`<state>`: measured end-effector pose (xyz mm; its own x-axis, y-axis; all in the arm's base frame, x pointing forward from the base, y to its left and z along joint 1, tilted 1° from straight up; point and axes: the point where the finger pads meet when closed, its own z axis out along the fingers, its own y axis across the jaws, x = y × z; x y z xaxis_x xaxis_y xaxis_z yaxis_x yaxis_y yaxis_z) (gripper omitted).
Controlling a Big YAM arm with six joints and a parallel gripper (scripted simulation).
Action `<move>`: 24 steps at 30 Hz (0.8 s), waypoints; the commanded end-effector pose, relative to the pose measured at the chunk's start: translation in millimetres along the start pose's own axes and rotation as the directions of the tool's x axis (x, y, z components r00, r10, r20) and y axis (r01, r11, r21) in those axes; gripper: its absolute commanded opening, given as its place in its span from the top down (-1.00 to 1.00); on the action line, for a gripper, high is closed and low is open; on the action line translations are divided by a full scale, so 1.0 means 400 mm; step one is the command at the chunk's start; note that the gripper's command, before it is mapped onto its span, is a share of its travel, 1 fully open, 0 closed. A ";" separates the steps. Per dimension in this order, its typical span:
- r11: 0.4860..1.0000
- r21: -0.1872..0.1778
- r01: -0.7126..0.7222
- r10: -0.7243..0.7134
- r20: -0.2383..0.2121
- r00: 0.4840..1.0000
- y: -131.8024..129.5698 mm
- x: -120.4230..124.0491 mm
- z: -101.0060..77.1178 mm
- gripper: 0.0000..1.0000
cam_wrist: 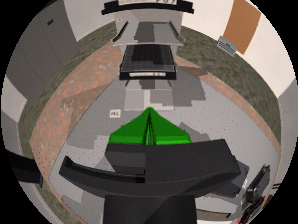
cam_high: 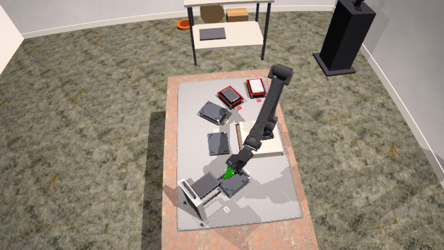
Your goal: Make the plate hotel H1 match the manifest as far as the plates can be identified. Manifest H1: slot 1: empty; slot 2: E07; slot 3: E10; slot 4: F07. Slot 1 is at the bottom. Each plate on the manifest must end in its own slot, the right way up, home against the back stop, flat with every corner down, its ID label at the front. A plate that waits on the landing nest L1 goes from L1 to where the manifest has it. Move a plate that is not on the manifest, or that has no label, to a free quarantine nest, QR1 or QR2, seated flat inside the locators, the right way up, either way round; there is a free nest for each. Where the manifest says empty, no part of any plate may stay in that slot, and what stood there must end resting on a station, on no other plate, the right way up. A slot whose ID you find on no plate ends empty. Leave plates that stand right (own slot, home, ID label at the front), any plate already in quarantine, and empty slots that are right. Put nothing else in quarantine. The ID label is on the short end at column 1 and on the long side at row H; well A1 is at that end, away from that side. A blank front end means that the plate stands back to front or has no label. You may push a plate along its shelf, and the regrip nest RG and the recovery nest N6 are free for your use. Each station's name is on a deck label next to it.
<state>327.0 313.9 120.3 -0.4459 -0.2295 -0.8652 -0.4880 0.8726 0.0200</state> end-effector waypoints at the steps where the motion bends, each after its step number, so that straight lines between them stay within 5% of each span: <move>1: 1.000 -0.014 -0.015 0.015 0.022 1.000 0.017 -0.022 -0.025 1.00; 24: 1.000 -0.014 -0.015 0.015 0.020 1.000 0.016 0.023 -0.099 1.00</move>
<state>297.0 296.8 120.5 -0.4460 -0.2305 -0.8648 -0.4867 0.8734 0.0182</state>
